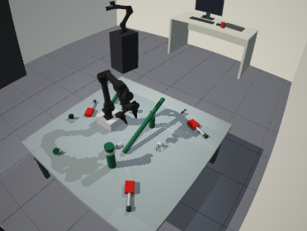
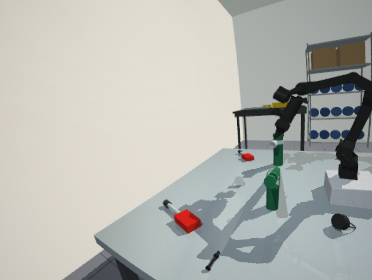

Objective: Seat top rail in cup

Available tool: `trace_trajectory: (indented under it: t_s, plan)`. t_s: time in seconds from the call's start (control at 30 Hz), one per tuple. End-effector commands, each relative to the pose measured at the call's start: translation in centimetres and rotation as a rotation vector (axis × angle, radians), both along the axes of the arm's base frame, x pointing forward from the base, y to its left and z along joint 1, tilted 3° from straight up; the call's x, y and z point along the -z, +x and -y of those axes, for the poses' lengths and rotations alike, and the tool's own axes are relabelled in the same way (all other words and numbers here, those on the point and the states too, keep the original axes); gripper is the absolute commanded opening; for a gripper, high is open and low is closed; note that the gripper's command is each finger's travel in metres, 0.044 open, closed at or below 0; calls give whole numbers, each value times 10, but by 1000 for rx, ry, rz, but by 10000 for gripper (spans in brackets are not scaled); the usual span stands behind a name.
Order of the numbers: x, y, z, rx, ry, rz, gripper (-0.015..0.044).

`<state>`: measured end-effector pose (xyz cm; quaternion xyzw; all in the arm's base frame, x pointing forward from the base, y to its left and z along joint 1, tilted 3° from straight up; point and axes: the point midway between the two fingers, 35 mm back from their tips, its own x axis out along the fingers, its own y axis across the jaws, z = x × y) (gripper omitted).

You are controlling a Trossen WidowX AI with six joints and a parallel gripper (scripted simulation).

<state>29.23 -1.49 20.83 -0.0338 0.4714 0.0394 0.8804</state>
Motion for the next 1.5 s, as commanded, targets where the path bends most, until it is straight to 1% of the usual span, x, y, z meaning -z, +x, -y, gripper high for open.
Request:
trace_trajectory:
  t_s: [0.0, 0.4, 0.63, 1.2, 1.37, 1.47]
  plan:
    - [5, 12, 20, -161, -119, -4, 440]
    - [21, 40, 111, -896, -639, 7, 440]
    - [27, 43, 138, -1101, -784, 9, 440]
    - [28, 43, 142, -1125, -800, 9, 440]
    - [51, 45, 141, -1125, -800, 9, 440]
    - [55, 45, 141, -1125, -800, 10, 440]
